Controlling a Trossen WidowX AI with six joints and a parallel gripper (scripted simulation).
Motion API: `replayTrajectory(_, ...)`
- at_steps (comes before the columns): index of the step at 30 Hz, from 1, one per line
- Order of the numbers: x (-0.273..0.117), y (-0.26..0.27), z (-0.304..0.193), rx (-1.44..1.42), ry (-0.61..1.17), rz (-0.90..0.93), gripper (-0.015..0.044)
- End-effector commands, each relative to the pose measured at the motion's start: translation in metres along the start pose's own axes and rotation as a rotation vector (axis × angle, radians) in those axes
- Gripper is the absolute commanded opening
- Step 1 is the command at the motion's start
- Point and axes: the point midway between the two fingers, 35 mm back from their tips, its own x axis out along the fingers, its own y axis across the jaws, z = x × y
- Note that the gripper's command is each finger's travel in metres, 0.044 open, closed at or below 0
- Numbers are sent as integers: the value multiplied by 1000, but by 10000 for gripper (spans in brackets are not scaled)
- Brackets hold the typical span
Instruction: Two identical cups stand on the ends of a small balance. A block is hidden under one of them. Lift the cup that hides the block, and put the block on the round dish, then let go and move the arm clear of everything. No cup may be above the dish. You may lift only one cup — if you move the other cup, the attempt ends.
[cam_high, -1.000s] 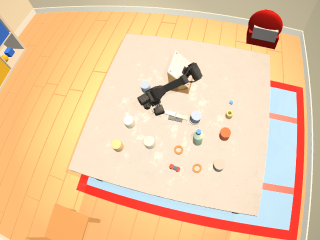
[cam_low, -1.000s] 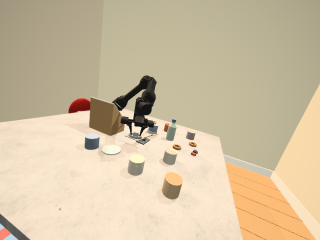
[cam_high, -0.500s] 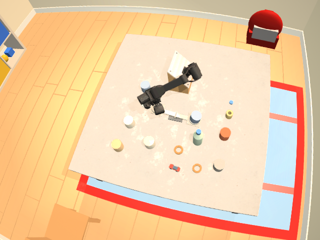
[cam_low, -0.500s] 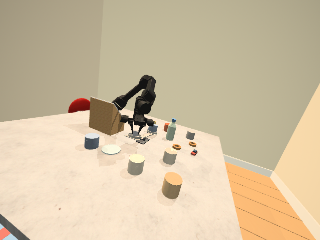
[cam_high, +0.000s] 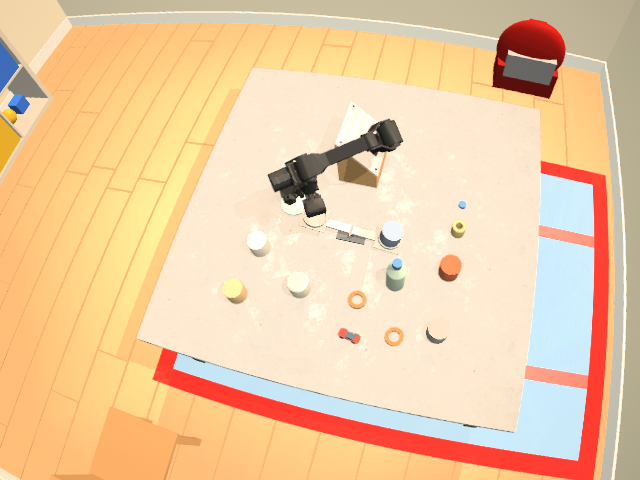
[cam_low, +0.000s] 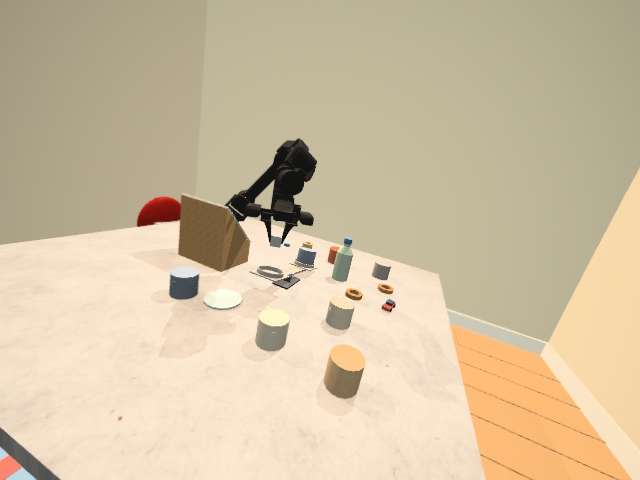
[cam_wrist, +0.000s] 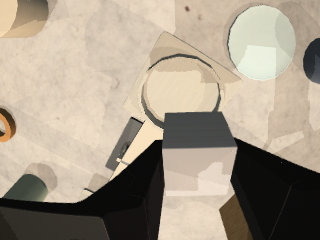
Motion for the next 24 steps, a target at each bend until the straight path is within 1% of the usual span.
replayTrajectory(1,-3,-4,2,-6,-3,-6,0)
replayTrajectory(11,38,-58,34,-3,-7,-6,0)
replayTrajectory(24,93,-121,52,-6,-8,-9,0)
